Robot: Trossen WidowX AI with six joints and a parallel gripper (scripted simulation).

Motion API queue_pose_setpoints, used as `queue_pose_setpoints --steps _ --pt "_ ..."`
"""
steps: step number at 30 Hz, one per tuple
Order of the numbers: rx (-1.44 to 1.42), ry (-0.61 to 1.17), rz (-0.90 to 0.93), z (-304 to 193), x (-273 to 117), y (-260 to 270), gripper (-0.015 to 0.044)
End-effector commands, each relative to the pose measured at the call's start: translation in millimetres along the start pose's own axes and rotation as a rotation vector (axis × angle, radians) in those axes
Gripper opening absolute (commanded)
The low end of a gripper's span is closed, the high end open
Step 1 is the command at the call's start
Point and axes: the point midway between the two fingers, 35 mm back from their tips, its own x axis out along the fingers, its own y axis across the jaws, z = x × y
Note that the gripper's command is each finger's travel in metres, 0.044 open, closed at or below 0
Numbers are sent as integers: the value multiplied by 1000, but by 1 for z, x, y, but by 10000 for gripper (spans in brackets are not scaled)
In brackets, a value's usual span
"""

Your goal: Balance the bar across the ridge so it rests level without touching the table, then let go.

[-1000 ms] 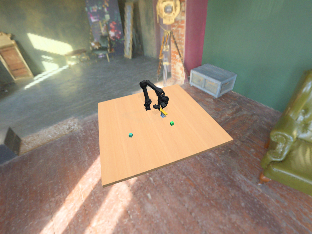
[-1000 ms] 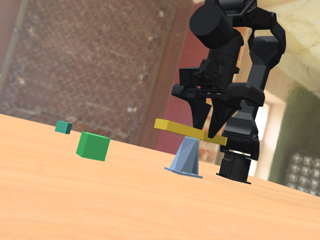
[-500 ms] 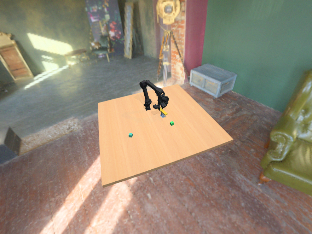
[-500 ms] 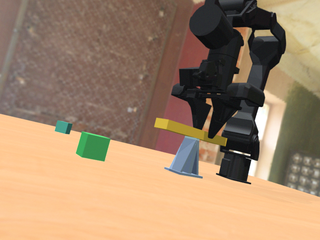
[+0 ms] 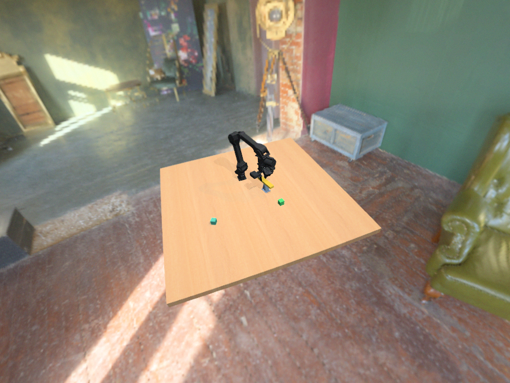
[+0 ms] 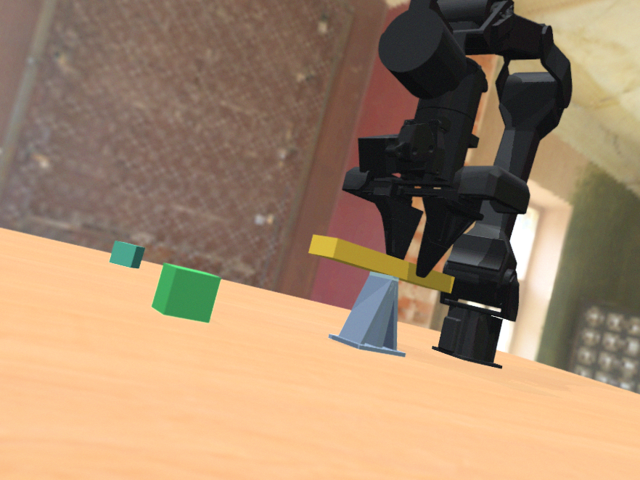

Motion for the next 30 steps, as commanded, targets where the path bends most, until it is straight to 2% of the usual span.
queue_pose_setpoints --steps 1,22,28,30 --pt "0 0 0 0 0 0 0" --pt "0 0 0 0 0 0 0" --pt "0 0 0 0 0 0 157" --pt "0 0 0 0 0 0 167"
